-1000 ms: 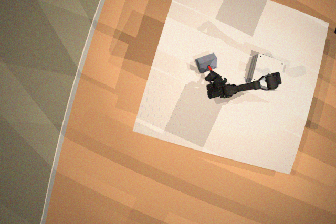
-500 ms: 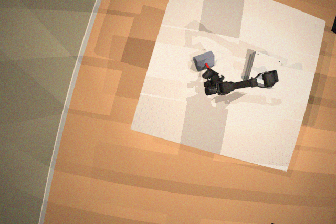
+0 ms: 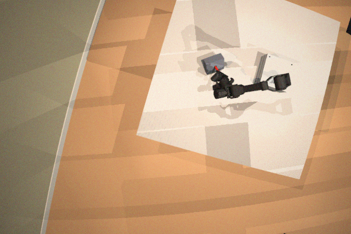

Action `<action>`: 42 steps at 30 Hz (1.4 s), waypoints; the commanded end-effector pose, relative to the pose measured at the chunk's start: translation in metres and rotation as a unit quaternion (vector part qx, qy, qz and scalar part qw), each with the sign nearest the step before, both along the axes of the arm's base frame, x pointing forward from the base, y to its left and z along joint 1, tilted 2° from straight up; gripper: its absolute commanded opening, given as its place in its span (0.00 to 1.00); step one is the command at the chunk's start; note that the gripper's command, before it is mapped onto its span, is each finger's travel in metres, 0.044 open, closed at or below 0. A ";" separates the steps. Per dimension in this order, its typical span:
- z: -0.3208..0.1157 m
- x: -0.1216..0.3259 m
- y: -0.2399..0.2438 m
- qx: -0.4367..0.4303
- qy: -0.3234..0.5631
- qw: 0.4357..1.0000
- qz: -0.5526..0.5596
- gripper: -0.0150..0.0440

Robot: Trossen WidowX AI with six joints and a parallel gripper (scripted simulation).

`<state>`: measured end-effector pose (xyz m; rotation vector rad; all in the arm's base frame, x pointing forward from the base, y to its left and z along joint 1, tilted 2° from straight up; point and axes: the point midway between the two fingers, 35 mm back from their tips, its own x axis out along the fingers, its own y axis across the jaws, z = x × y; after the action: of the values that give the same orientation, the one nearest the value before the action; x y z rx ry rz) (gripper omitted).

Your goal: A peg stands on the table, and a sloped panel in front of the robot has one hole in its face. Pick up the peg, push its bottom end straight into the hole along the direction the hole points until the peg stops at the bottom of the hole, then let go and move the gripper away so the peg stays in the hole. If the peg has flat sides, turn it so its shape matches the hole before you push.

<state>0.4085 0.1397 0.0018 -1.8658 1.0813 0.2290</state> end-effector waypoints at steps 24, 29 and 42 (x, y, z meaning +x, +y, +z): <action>-0.009 0.010 -0.011 -0.003 0.003 1.000 0.001 0.25; -0.011 0.011 -0.012 -0.003 0.003 1.000 0.001 0.25; -0.010 0.011 -0.012 0.000 0.000 1.000 0.000 0.25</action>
<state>0.4200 0.1274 -0.0088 -1.8666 1.0812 0.2288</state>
